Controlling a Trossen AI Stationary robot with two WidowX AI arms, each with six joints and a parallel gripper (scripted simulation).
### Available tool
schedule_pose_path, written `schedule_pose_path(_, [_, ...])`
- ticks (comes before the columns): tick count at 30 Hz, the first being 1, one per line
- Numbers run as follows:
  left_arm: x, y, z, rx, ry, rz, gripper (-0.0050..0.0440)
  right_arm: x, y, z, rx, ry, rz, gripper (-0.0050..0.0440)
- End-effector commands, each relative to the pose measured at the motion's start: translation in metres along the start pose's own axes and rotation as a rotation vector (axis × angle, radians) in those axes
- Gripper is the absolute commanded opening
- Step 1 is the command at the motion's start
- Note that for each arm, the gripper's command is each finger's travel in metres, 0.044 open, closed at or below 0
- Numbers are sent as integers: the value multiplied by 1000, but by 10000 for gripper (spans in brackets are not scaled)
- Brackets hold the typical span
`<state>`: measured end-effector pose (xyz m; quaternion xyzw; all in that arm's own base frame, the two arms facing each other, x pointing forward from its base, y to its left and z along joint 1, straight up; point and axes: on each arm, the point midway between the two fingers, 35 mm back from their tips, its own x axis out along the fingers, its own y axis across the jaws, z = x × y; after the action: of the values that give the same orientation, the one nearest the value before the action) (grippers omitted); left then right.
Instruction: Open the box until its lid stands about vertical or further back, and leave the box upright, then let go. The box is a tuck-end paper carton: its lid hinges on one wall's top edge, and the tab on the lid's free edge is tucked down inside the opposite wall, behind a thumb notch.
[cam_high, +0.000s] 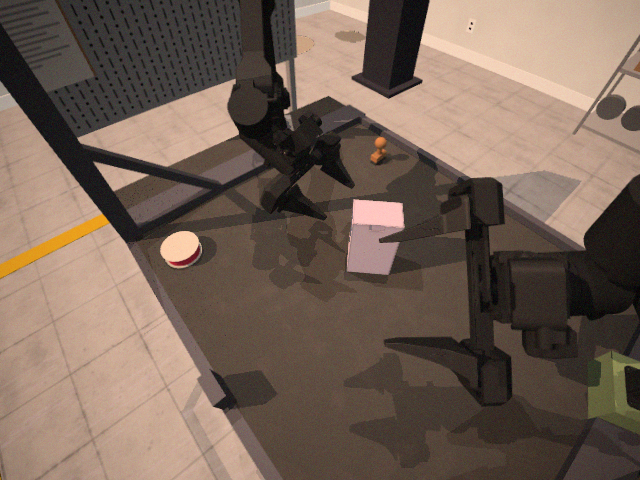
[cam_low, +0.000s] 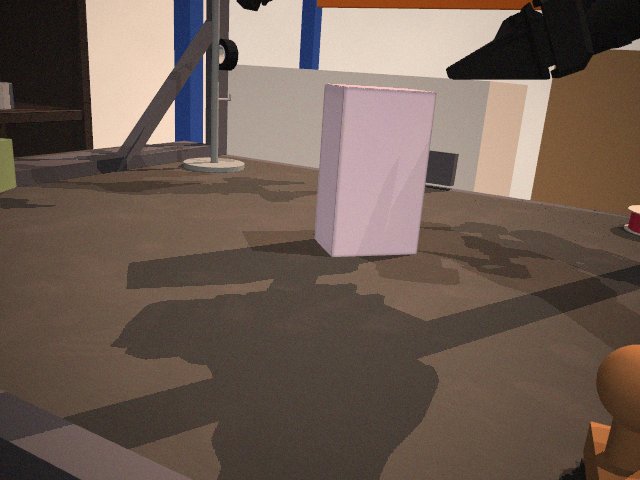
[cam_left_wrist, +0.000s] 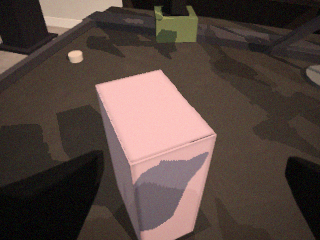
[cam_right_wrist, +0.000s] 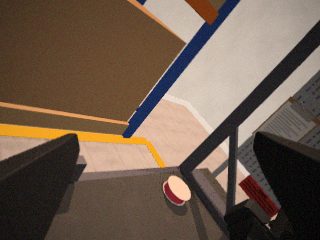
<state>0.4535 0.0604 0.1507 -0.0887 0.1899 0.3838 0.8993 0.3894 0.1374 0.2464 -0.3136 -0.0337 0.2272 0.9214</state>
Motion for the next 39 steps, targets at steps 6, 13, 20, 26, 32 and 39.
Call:
schedule_pose_path(6, [9,-49,4,3,-216,32,440,-34,-42,14,218,19,-125,440])
schedule_pose_path(13, [20,-60,-20,12,-305,120,440,-59,-63,11,355,40,-212,440])
schedule_pose_path(20, [31,-55,-69,30,-371,267,440,-91,-81,8,521,43,-317,440])
schedule_pose_path(26, [31,-48,-70,-73,-414,333,440,-106,-94,5,537,33,-377,440])
schedule_pose_path(32, [45,-21,-88,-117,-426,463,440,-130,-111,-1,620,24,-475,440])
schedule_pose_path(39, [45,-21,-92,-120,-427,471,440,-132,-112,-1,632,22,-482,440])
